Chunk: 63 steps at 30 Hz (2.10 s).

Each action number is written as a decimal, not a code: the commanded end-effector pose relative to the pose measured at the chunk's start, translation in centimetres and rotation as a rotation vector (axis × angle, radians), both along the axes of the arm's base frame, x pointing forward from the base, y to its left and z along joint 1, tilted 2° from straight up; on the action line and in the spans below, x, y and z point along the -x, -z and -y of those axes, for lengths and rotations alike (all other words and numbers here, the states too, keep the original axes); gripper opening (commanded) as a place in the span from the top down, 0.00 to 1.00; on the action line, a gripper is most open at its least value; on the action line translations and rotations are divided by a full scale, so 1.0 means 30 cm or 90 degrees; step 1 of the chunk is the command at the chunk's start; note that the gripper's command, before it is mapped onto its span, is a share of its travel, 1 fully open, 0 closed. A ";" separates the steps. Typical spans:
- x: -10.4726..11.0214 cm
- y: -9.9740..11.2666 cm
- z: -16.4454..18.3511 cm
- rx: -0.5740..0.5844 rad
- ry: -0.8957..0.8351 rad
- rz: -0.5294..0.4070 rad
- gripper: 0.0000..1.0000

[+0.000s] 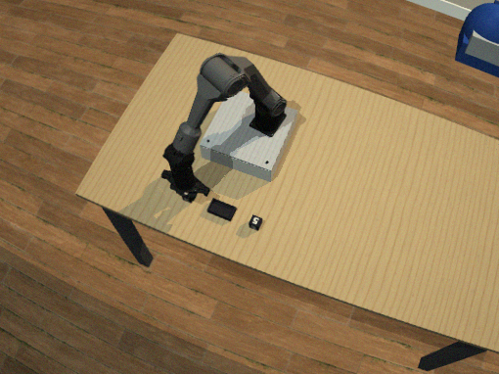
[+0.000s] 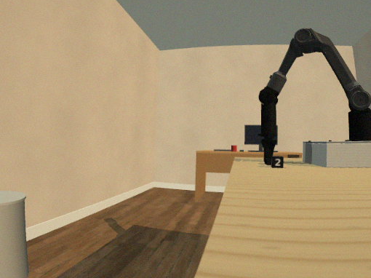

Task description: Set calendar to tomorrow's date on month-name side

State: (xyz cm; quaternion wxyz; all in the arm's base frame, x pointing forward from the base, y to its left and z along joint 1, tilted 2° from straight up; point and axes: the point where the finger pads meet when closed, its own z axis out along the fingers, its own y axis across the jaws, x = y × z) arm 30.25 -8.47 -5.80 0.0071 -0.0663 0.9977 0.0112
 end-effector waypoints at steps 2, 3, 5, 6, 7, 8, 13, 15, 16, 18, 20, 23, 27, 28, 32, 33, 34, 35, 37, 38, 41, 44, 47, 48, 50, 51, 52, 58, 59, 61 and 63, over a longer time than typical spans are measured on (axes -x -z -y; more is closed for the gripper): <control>0.003 0.004 0.000 -0.001 0.000 -0.002 0.66; 0.003 0.004 0.000 -0.001 0.000 -0.002 0.66; 0.003 0.004 0.000 -0.001 0.000 -0.002 0.66; 0.003 0.004 0.000 -0.001 0.000 -0.002 0.66; 0.003 0.004 0.000 -0.001 0.000 -0.002 0.66; 0.003 0.004 0.000 -0.001 0.000 -0.002 0.66; 0.003 0.004 0.000 -0.001 0.000 -0.002 0.66; 0.003 0.004 0.000 -0.001 0.000 -0.002 0.66; 0.003 0.004 0.000 -0.001 0.000 -0.002 0.66; 0.003 0.004 0.000 -0.001 0.000 -0.002 0.66; 0.003 0.004 0.000 -0.001 0.000 -0.002 0.66; 0.003 0.004 0.000 -0.001 0.000 -0.002 0.66; 0.003 0.004 0.000 -0.001 0.000 -0.002 0.61; 0.003 0.004 0.000 -0.001 0.000 -0.002 0.56; 0.003 0.004 0.000 -0.001 0.000 -0.002 0.51; 0.003 0.004 0.000 -0.001 0.000 -0.002 0.51; 0.003 0.004 0.000 -0.001 0.000 -0.002 0.46; 0.003 0.004 0.000 -0.001 0.000 -0.002 0.46; 0.003 0.004 0.000 -0.001 0.000 -0.002 0.46; 0.003 0.004 0.000 -0.001 0.000 -0.002 0.46; 0.003 0.004 0.000 -0.001 0.000 -0.002 0.41; 0.003 0.004 0.000 -0.001 0.000 -0.002 0.41; 0.003 0.004 0.000 -0.001 0.000 -0.002 0.41; 0.003 0.004 0.000 -0.001 0.000 -0.002 0.41; 0.002 -0.001 0.000 -0.001 0.000 -0.001 0.41; 0.000 -0.008 0.001 0.000 0.000 0.001 0.41; -0.001 -0.014 0.001 0.000 0.000 0.001 0.41; -0.002 -0.054 0.003 0.001 0.001 0.002 0.41; -0.002 -0.069 0.004 0.001 0.001 0.002 0.41; -0.001 -0.101 0.005 0.001 0.001 0.002 0.41; -0.001 -0.138 0.005 0.001 0.001 0.002 0.41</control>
